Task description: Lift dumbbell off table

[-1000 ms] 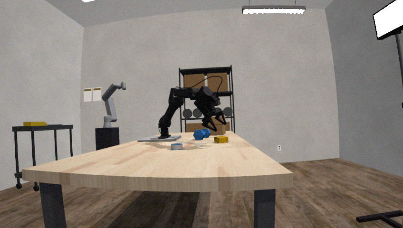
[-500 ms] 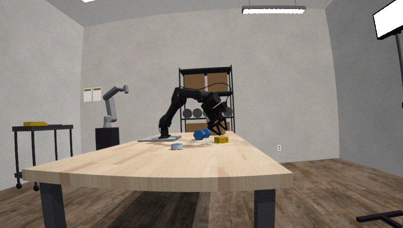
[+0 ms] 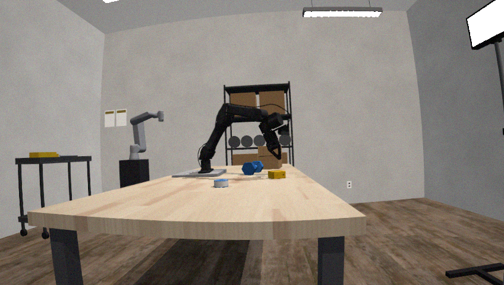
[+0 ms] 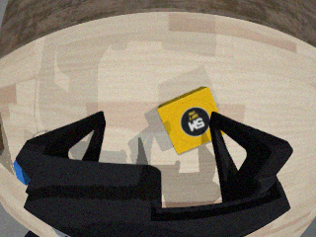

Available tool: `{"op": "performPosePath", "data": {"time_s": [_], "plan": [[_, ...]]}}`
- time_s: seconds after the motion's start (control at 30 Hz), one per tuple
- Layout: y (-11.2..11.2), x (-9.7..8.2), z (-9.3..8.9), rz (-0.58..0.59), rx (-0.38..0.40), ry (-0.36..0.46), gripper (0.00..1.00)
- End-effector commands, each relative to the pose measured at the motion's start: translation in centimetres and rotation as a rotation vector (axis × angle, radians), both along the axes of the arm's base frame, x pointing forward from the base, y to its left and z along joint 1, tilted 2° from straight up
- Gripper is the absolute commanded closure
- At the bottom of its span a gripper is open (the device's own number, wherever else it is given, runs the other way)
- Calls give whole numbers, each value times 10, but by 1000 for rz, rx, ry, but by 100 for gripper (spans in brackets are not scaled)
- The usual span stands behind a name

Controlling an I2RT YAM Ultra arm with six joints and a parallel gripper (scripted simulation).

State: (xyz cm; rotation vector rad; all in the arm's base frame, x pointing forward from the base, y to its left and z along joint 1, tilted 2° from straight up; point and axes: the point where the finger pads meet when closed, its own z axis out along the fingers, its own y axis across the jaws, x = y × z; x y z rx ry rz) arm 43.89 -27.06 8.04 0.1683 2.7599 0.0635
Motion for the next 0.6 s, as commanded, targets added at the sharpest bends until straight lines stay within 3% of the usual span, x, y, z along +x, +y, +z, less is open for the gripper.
{"op": "performPosePath", "data": {"time_s": [0.0,0.1,0.17,0.2,0.27,0.57], "plan": [[31,-5,29,154,-86,0,0],[56,-10,29,256,-107,33,0],[56,-10,29,256,-107,33,0],[76,-13,30,339,-129,52,0],[93,-21,29,409,-134,84,0],[157,-51,28,713,-188,174,0]]}}
